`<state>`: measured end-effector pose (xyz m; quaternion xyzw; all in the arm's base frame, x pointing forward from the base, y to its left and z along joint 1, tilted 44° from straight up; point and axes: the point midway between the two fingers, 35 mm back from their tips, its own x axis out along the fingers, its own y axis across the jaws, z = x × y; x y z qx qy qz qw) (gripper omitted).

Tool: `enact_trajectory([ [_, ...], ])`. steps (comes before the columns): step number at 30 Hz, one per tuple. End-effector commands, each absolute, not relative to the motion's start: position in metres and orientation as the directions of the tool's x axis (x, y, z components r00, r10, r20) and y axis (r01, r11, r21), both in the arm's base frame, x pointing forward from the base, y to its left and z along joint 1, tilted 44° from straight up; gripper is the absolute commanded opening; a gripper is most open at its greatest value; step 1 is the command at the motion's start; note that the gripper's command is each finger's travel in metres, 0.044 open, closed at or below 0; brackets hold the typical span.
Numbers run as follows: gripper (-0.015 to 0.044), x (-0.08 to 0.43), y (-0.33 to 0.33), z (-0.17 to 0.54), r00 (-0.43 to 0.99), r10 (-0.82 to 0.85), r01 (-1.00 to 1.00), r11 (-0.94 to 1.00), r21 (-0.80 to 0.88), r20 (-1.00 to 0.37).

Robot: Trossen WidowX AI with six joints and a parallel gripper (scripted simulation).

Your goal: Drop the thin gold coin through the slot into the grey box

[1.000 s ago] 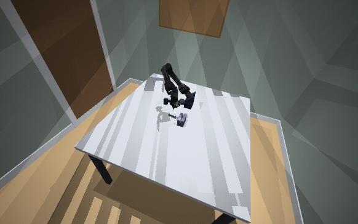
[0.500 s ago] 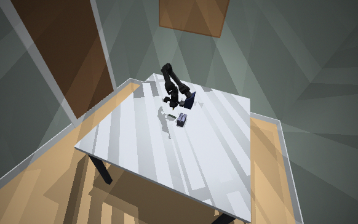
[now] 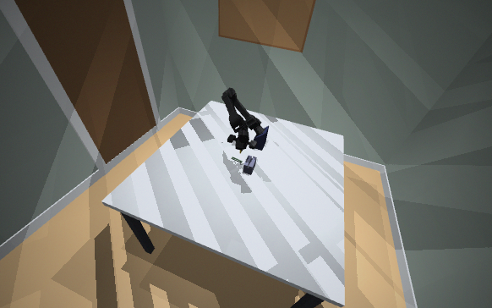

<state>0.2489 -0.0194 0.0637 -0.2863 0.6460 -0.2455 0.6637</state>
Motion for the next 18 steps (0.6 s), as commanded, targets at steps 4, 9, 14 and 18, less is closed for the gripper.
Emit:
enact_trajectory([
  [4, 0.0000, 0.259, -0.006, 0.052, 0.044, -0.692, -0.040, 0.720, -0.693, -0.721],
  [9, 0.0000, 0.263, 0.003, 0.044, 0.044, -0.691, -0.040, 0.720, -0.693, -0.721],
  [14, 0.0000, 0.267, 0.012, 0.035, 0.044, -0.691, -0.040, 0.720, -0.692, -0.721],
  [18, 0.0000, 0.270, 0.019, 0.028, 0.044, -0.691, -0.040, 0.720, -0.693, -0.721],
])
